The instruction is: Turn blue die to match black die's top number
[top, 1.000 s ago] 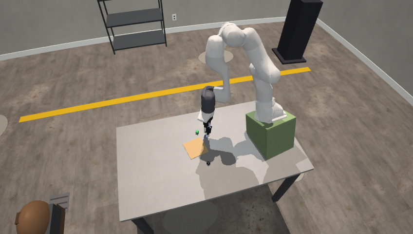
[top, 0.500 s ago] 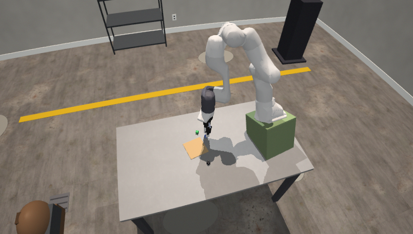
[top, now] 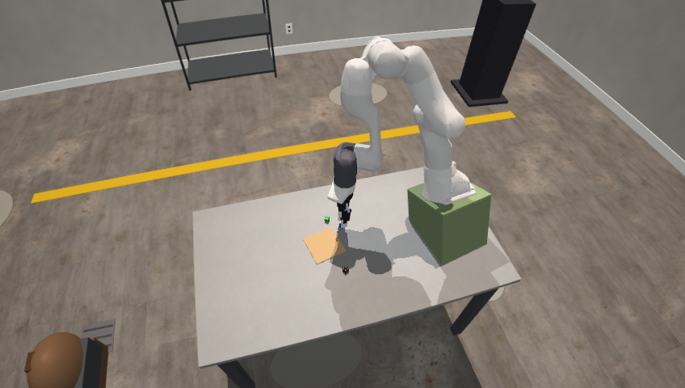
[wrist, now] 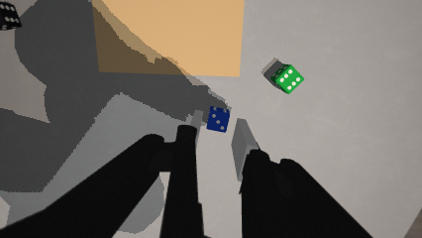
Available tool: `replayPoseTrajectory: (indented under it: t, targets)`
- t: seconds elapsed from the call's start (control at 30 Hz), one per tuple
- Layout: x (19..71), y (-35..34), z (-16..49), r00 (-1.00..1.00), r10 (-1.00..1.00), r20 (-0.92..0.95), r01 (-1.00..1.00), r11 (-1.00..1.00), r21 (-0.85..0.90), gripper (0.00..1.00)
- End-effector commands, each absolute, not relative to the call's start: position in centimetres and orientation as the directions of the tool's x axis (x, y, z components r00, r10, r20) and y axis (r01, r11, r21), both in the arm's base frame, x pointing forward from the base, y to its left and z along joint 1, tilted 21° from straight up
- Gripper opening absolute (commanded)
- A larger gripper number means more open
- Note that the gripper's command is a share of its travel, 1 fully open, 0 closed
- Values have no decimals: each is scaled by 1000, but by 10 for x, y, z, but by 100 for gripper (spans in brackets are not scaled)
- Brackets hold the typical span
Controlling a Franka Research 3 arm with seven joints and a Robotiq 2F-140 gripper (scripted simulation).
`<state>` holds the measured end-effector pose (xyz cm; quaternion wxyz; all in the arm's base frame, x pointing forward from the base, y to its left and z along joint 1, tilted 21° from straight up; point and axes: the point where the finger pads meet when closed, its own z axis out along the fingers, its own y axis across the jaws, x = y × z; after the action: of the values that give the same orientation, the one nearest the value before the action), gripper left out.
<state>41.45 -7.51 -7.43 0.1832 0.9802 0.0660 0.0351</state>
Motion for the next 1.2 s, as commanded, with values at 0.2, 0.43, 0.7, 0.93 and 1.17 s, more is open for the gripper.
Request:
replayPoseTrajectory:
  t: [0.2, 0.43, 0.7, 0.93, 1.17]
  targets:
    - [415, -75, -75, 989, 142, 46, 116, -925, 363, 21]
    - [415, -76, -77, 989, 142, 46, 116, -925, 363, 21]
    - [416, -79, -84, 989, 142, 46, 116, -925, 363, 21]
    - [417, -82, -93, 989, 142, 46, 116, -925, 363, 21]
    - [417, -83, -97, 989, 142, 46, 116, -925, 363, 21]
